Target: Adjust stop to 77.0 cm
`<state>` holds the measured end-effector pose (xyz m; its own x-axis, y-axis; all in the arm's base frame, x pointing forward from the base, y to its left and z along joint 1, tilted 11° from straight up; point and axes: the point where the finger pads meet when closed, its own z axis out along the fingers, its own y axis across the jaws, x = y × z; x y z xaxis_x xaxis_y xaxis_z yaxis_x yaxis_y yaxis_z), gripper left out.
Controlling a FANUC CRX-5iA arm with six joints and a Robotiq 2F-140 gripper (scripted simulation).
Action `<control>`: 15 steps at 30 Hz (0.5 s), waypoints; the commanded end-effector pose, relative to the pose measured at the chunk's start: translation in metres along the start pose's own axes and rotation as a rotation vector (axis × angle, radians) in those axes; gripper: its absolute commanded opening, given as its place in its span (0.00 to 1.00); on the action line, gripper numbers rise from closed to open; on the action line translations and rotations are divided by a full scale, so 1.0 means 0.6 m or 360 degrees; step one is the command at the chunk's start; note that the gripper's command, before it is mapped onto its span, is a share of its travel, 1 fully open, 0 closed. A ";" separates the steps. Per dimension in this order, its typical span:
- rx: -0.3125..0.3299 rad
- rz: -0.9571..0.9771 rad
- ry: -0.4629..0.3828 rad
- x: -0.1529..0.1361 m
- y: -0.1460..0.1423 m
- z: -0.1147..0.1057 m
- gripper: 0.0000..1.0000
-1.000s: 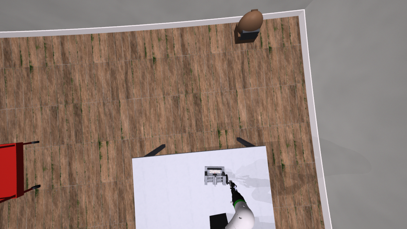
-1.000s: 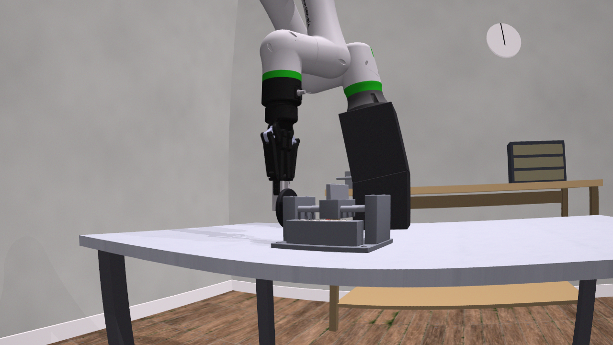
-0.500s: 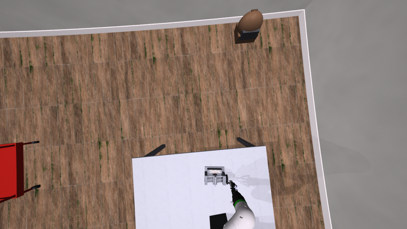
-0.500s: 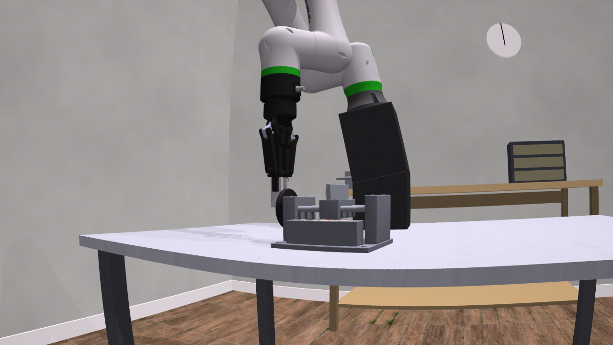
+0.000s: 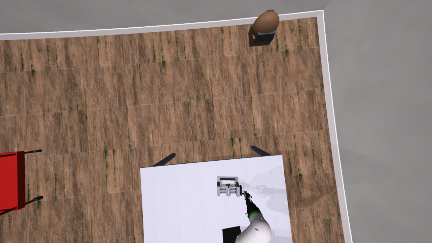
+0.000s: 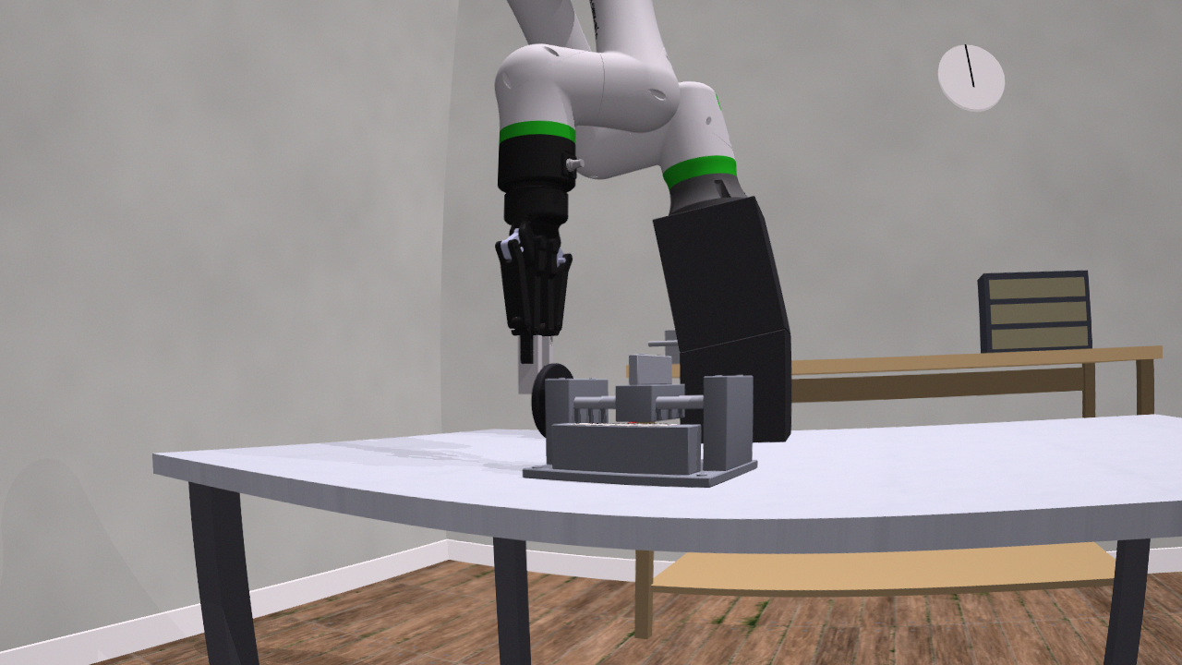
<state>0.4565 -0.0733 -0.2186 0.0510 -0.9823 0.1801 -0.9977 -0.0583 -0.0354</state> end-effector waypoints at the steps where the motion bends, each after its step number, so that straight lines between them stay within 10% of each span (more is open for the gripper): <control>1: 0.0001 0.0000 0.0000 0.000 -0.004 -0.002 0.04; 15: 0.0000 0.0000 -0.0001 0.000 -0.018 -0.006 0.04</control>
<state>0.4665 -0.0721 -0.2150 0.0511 -0.9823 0.1800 -0.9977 -0.0583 -0.0354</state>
